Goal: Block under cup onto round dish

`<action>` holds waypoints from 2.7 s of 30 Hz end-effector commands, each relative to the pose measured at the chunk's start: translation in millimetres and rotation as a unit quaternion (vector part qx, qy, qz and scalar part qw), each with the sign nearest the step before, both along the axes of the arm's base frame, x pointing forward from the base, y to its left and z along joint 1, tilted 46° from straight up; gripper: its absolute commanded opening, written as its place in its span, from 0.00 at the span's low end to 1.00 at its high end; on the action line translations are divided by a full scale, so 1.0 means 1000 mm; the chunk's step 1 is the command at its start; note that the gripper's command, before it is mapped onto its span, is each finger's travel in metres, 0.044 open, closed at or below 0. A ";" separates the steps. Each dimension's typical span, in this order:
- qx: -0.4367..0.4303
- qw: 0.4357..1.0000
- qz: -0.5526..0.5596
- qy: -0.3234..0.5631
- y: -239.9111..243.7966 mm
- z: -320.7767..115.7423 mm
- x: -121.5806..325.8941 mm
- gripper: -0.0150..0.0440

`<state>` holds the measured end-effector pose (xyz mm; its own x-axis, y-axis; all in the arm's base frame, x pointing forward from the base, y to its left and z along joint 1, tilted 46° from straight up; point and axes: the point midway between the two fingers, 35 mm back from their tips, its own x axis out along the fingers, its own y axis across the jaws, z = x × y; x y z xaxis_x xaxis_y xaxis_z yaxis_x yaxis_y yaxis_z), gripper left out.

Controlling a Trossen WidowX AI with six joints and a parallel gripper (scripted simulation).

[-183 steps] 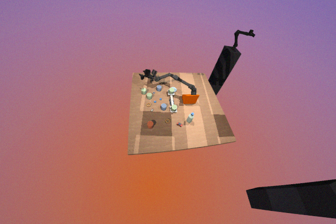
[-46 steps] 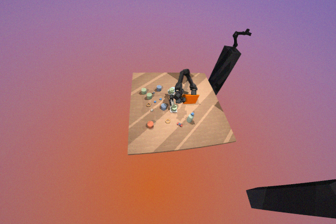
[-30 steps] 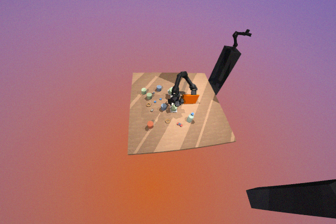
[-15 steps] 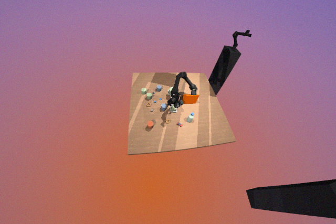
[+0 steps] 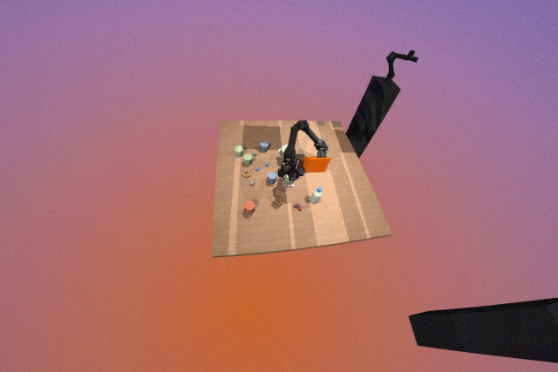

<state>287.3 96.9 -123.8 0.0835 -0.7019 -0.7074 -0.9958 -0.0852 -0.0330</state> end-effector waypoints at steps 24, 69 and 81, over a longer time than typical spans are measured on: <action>-0.005 1.000 0.002 0.001 -0.020 -0.017 0.000 0.75; -0.001 1.000 0.003 0.002 0.018 0.014 0.002 0.25; 0.000 1.000 0.003 0.002 0.029 0.024 0.001 0.25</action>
<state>285.6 111.5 -103.0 0.0693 -0.7234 -0.6870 -0.9963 -0.0853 -0.0106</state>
